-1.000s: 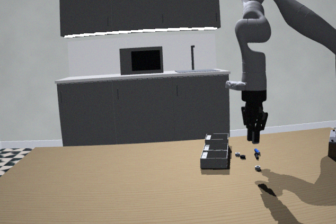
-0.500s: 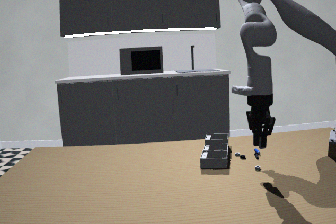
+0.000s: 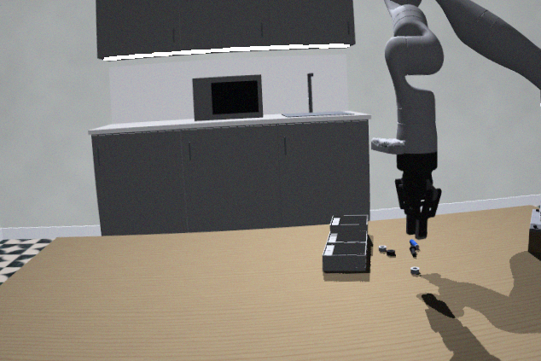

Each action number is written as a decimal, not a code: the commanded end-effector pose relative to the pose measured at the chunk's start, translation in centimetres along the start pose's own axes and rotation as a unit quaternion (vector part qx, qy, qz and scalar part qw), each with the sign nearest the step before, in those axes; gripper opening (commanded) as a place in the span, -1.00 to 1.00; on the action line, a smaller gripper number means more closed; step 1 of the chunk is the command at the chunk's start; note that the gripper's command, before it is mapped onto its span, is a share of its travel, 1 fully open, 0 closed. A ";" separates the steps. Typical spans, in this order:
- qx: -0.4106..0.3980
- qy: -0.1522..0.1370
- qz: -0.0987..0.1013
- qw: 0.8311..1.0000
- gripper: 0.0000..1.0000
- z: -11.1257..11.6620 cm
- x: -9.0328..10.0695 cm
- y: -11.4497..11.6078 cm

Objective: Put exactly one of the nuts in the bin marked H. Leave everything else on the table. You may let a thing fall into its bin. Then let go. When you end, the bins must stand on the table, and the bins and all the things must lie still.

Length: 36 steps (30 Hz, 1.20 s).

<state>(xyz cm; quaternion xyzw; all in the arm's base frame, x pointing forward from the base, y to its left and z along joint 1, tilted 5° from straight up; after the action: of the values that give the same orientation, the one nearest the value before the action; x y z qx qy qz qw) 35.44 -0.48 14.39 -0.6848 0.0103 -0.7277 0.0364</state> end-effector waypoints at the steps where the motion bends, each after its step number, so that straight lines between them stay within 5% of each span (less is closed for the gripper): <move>1: 0.000 0.001 0.000 1.000 -0.39 0.0 0.0 0.0; 24: 0.000 0.001 0.000 1.000 -0.39 0.0 0.0 0.1; 36: 0.000 0.001 0.000 1.000 -0.39 -0.1 -4.0 -0.2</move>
<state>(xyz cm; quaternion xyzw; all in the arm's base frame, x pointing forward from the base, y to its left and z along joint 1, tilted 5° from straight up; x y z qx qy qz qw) 35.77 -0.62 11.32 -0.6804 0.0113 -0.7321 0.0297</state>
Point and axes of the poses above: the point where the finger pads meet when closed, its own x axis back along the fingers, its own y axis across the jaws, z = x × y, the point moved 9 cm from there along x, back along the fingers, and after that the axes turned 2 degrees about -x, right-handed, at the moved point
